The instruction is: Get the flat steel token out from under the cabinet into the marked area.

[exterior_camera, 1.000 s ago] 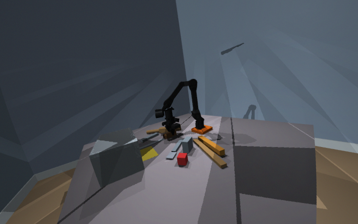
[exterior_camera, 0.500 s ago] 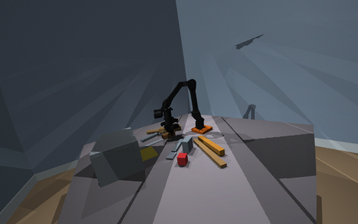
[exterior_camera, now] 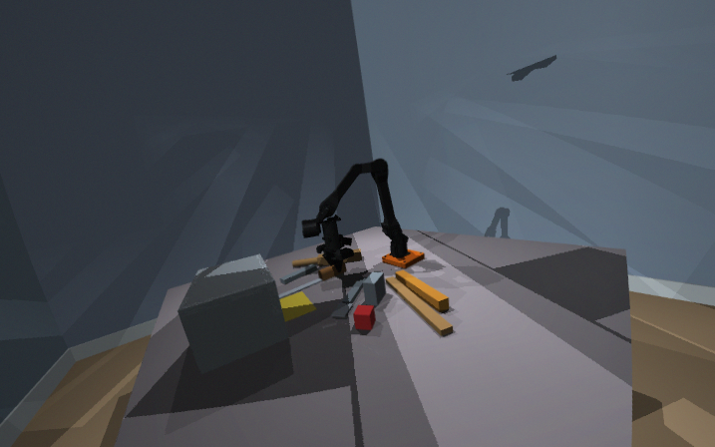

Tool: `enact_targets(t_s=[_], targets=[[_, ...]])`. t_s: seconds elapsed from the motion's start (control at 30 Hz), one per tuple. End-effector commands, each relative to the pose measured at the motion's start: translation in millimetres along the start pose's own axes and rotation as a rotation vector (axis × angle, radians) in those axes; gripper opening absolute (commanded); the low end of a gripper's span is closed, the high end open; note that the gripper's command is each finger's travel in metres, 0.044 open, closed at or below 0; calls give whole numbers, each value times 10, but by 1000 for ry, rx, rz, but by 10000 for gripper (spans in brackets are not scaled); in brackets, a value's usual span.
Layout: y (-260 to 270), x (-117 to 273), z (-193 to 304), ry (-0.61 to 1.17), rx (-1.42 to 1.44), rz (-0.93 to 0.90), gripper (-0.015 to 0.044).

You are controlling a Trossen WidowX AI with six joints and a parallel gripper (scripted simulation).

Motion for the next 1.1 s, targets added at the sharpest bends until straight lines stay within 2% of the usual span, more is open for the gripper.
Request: enact_targets(t_s=[0.0, 1.07], targets=[[-9, 3, 67, 0, -1, -2, 0], [-69, 12, 460, 3, 0, -1, 0]])
Point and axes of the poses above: the point midway between the two fingers, 35 mm back from their tips, its own x axis back along the fingers, its own y axis across the jaws, z = x × y, the point moved 9 cm from there along x, back along the fingers, and after that the axes turned 10 degrees about -x, right-handed, at the moved point
